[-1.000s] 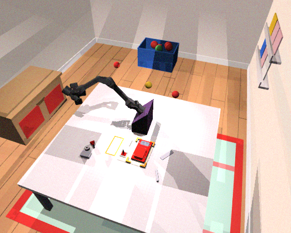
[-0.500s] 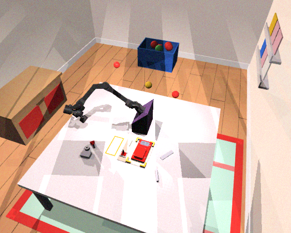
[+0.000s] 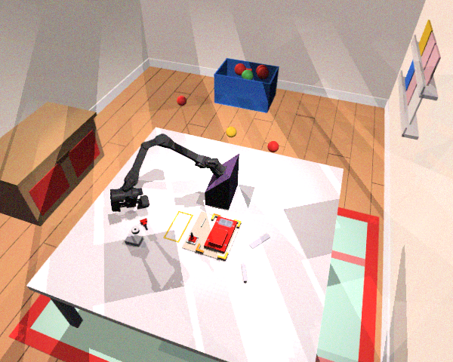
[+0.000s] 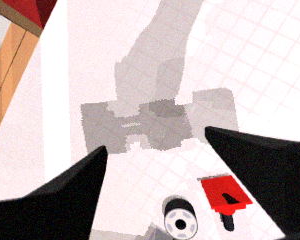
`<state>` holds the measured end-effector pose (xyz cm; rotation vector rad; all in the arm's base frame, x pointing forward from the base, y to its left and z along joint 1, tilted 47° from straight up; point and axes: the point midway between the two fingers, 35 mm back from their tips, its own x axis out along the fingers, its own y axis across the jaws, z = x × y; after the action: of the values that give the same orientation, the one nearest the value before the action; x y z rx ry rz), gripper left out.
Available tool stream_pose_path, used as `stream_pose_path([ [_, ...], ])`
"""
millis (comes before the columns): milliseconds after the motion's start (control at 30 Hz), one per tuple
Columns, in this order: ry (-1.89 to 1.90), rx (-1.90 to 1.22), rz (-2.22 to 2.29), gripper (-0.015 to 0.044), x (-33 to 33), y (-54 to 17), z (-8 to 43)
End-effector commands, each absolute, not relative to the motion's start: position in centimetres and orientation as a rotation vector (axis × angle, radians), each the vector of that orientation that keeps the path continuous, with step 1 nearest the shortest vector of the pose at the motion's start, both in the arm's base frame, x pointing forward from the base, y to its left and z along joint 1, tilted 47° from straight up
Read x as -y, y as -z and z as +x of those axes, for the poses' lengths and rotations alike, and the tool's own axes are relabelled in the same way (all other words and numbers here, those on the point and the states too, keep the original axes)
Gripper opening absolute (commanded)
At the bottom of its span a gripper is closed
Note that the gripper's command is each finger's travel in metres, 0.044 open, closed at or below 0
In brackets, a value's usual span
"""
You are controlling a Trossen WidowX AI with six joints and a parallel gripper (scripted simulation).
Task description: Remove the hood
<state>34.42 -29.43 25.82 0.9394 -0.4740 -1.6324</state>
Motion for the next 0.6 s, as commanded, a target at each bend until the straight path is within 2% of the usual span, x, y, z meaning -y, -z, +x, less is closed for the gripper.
stream_pose_path([
  [0,1.597,0.201,0.832,0.044,26.1,-21.5,37.4],
  [267,1.44,-0.283,0.561,0.044,17.6,-13.9,41.5],
  [567,1.199,-0.695,0.266,0.044,8.2,-6.2,42.2],
])
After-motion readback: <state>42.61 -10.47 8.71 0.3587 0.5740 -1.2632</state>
